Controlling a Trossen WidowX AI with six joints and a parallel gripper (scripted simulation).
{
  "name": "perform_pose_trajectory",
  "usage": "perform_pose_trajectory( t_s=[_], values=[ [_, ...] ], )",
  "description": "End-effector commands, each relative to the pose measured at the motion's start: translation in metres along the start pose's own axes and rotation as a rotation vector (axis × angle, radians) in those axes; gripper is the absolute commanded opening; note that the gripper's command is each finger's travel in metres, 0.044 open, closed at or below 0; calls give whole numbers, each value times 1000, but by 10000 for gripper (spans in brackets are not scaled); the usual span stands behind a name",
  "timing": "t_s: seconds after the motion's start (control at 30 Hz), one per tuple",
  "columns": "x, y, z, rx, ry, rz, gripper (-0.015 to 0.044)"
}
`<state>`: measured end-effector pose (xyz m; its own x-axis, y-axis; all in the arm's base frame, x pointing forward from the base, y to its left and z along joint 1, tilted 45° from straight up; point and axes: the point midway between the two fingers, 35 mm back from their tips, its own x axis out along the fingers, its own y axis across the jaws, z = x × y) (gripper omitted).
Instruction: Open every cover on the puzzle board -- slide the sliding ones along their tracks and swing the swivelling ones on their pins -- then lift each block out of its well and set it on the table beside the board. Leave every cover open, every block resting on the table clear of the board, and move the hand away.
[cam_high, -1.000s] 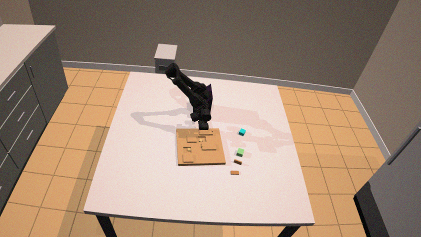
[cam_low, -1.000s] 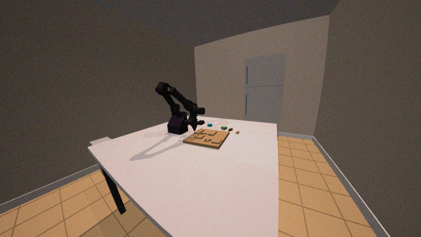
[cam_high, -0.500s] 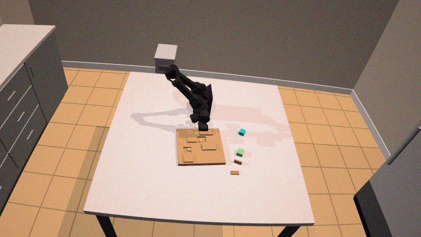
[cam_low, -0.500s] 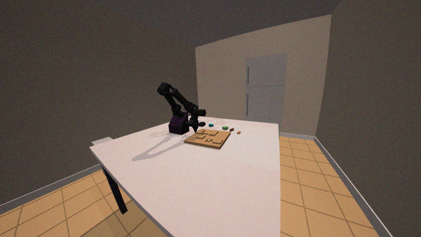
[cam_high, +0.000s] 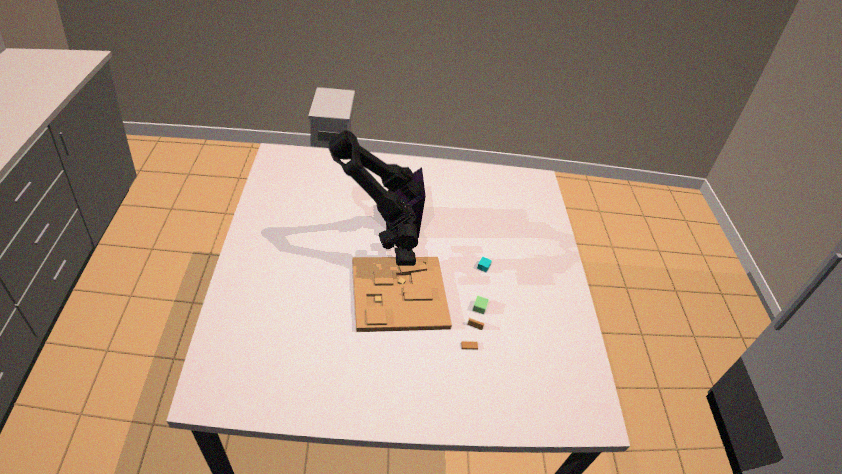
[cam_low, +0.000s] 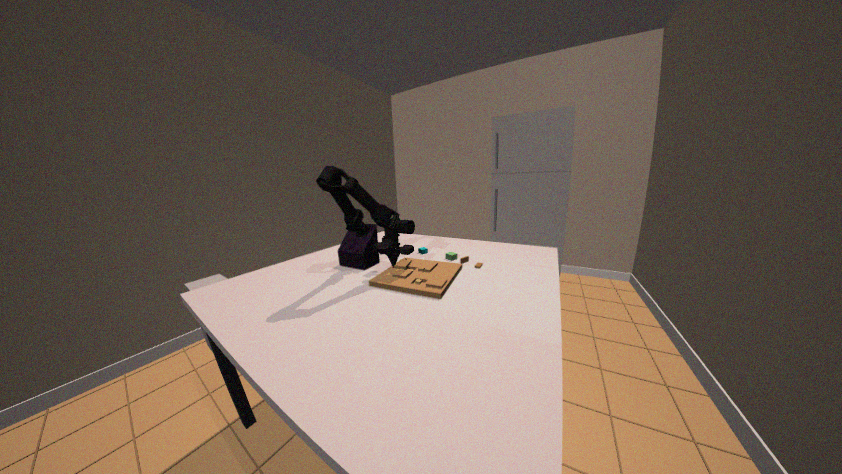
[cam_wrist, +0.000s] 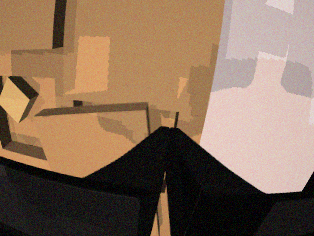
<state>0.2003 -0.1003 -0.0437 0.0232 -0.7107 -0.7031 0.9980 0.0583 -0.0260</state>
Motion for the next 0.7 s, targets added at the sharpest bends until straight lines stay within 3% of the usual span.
perform_pose_trajectory(
  t_s=[0.0,0.67],
  values=[
    [0,7,2,-1,-3,4,0],
    [0,29,3,0,-3,5,0]
  ],
)
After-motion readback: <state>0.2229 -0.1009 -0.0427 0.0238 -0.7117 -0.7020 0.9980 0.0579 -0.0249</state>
